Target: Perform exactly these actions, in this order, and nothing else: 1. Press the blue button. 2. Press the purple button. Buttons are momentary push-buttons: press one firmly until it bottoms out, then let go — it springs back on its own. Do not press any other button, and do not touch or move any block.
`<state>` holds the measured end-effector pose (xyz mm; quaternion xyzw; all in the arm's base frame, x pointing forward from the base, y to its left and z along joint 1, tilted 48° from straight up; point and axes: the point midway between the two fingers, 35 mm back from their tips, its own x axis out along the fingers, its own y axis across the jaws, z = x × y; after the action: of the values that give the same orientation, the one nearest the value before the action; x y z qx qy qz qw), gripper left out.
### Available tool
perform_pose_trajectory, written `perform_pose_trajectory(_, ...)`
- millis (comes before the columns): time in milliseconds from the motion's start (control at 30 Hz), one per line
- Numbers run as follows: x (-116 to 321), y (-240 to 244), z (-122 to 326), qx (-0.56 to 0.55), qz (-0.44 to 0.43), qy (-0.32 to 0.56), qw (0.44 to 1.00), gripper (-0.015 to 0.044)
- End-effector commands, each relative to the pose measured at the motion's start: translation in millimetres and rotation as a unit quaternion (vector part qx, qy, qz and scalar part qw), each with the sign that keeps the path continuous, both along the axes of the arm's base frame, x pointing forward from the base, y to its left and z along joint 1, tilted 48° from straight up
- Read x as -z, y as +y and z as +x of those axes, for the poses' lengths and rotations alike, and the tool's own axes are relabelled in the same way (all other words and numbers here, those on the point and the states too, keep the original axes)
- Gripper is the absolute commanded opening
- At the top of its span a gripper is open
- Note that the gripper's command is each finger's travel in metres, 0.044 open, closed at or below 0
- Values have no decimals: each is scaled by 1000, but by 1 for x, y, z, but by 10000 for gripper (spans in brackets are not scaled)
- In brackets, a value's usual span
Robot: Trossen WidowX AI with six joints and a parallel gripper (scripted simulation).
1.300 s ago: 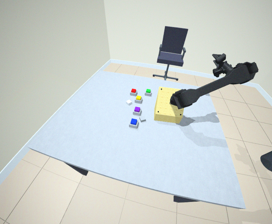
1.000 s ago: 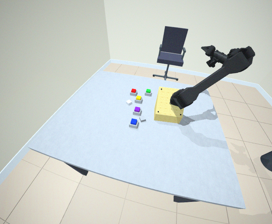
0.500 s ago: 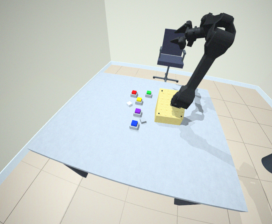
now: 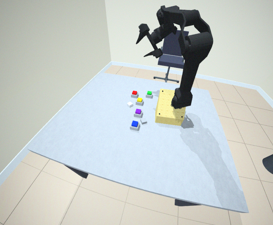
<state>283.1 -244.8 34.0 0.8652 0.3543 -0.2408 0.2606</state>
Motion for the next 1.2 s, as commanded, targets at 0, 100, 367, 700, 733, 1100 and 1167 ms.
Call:
perform_pose_trajectory(0, -13, 47, 16, -105, -45, -29, 993, 400)
perform_pose_trajectory(100, -25, 92, 26, -203, -82, -64, 974, 400)
perform_pose_trajectory(367, -50, 208, 21, -447, -156, -174, 863, 400)
perform_pose_trajectory(700, -72, 326, -41, -685, -188, -332, 620, 400)
perform_pose_trajectory(733, -73, 336, -50, -703, -188, -349, 591, 400)
perform_pose_trajectory(1100, -48, 377, -67, -728, -187, -372, 545, 295)
perform_pose_trajectory(1167, -36, 392, -71, -727, -185, -373, 546, 242)
